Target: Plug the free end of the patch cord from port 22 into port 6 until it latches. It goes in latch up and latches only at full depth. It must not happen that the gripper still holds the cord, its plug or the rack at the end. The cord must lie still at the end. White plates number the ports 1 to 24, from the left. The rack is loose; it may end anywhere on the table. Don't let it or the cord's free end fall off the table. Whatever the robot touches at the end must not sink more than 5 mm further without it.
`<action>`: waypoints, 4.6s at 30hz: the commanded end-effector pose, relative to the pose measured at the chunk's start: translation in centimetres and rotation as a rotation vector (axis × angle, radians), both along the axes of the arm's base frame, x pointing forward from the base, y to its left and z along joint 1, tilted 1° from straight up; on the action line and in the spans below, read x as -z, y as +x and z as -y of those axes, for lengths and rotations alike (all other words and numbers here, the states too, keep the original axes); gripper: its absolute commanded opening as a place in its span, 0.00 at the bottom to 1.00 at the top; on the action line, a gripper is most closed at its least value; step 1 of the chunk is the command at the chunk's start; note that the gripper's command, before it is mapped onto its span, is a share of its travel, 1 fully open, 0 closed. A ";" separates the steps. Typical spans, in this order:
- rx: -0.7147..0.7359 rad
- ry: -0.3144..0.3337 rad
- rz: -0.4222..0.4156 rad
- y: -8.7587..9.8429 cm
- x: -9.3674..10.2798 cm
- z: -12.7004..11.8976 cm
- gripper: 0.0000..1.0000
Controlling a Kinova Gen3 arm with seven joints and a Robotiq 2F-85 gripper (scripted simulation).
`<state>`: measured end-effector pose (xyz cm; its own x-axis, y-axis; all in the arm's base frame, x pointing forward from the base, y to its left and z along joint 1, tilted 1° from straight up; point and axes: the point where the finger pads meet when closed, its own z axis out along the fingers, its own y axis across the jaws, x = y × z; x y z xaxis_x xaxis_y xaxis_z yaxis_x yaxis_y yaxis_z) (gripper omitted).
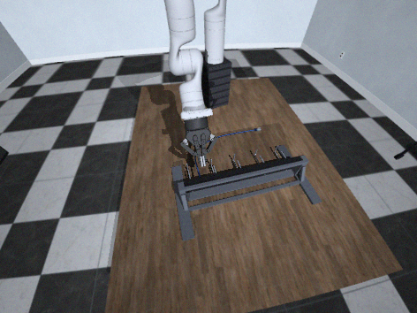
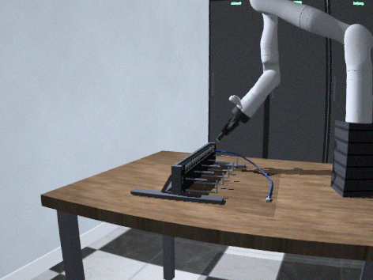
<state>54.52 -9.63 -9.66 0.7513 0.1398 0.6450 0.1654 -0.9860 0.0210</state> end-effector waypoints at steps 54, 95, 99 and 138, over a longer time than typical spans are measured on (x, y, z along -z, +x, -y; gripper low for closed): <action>0.008 0.004 -0.001 -8.8 -10.7 1.2 0.00; 0.637 0.321 -0.260 -9.5 -2.6 -10.5 0.00; 0.762 0.366 -0.316 -11.1 -1.2 -13.2 0.00; 1.506 0.463 -0.593 -27.1 4.7 -28.3 0.00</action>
<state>27.77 18.30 -14.30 0.1626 -0.9864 0.0229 -0.9865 -0.1630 -0.0139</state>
